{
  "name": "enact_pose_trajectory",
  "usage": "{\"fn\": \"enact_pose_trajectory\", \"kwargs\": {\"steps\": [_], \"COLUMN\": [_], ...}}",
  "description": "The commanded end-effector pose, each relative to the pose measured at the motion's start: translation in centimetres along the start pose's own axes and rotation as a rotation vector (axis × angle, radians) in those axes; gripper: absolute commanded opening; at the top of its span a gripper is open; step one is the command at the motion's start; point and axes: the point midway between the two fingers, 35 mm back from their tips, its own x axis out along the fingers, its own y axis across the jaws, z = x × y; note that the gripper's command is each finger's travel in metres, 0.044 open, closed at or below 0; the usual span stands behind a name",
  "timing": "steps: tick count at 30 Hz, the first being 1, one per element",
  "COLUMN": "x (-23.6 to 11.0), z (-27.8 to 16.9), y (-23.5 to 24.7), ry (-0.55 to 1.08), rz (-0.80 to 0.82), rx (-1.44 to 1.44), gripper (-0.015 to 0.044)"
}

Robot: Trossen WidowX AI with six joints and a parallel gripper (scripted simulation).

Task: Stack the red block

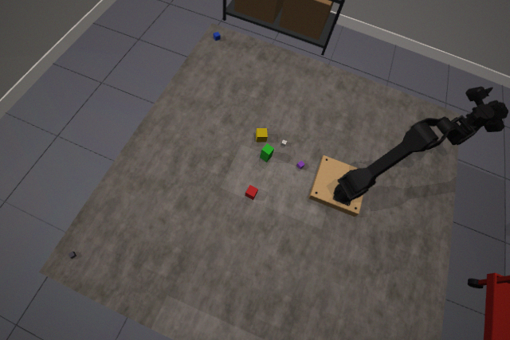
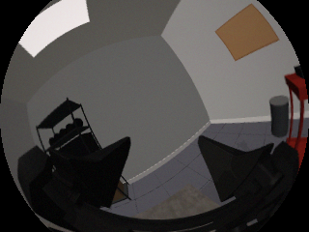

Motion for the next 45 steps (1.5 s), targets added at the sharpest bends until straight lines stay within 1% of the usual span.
{"fn": "enact_pose_trajectory", "kwargs": {"steps": [1,2,7,12,17,22,28,34,40,45], "x": [0.0,0.2,1.1,1.1,0.2,-1.7,-5.1,-9.6,-15.0,-20.4], "z": [-0.1,-0.6,-4.8,-9.2,-13.6,-17.7,-22.2,-26.1,-29.3,-31.3], "y": [0.2,0.7,5.9,11.4,16.8,22.2,28.5,34.6,40.3,44.3], "ry": [0.004,0.015,0.125,0.246,0.374,0.504,0.663,0.805,0.936,1.049], "rz": [0.002,0.006,0.051,0.096,0.142,0.187,0.242,0.313,0.394,0.455], "rx": [0.002,0.008,0.059,0.101,0.132,0.152,0.161,0.148,0.119,0.09], "gripper": [0.0426,0.044,0.044,0.044,0.044,0.044,0.044,0.044,0.044,0.044]}}
